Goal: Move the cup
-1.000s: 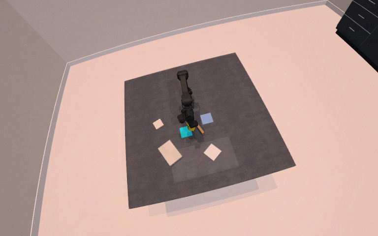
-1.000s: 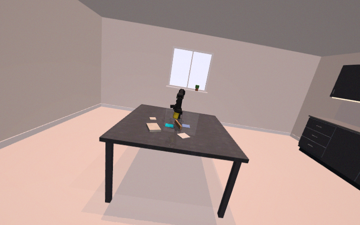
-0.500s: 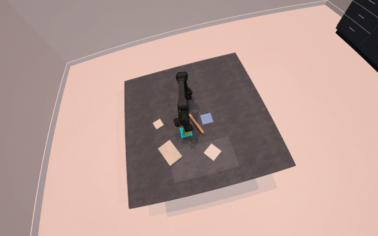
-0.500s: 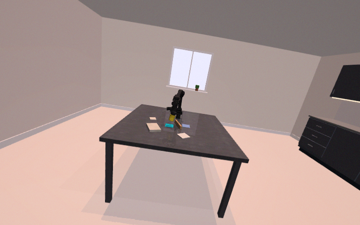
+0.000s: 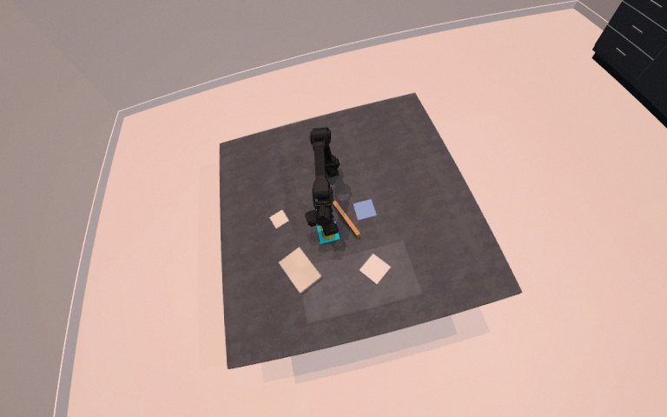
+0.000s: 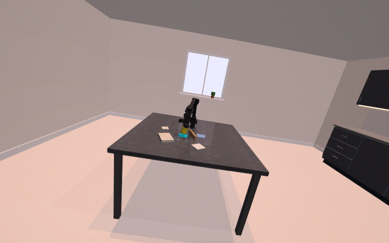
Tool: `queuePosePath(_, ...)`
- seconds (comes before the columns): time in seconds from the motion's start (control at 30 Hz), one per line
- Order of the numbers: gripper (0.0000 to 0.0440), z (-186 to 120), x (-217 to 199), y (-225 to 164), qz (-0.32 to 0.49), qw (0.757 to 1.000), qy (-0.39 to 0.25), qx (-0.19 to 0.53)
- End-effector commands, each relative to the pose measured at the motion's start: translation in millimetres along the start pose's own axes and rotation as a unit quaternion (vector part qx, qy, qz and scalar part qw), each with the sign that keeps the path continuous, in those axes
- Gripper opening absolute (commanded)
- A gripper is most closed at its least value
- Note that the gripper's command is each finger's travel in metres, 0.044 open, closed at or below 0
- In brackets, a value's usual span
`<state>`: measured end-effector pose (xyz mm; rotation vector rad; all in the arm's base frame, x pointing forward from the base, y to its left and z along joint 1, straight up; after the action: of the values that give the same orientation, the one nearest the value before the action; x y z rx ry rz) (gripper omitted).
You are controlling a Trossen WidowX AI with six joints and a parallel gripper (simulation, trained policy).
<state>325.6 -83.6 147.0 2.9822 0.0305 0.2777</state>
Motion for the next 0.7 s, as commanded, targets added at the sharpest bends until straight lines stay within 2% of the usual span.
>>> queuePosePath(0.0, 0.0035, 10, -8, 0, 0.006, 1.0, -0.011, 0.0)
queuePosePath(0.23, 0.0085, 20, -18, 2, 0.014, 1.0, -0.024, -0.001)
queuePosePath(0.4, 0.0175, 15, -14, 8, 0.025, 1.0, 0.001, -0.002)
queuePosePath(0.67, 0.0194, -1, -18, 11, 0.032, 0.999, 0.027, 0.008)
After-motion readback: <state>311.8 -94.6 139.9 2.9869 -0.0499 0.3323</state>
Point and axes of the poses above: the point midway between the two fingers, 35 mm back from their tips, its own z axis out along the fingers, its own x axis across the jaws, y = z × x, the point moved 6 cm from there along -z, back along the fingers, and after that the axes turned 5 degrees about z, right-handed, at the moved point
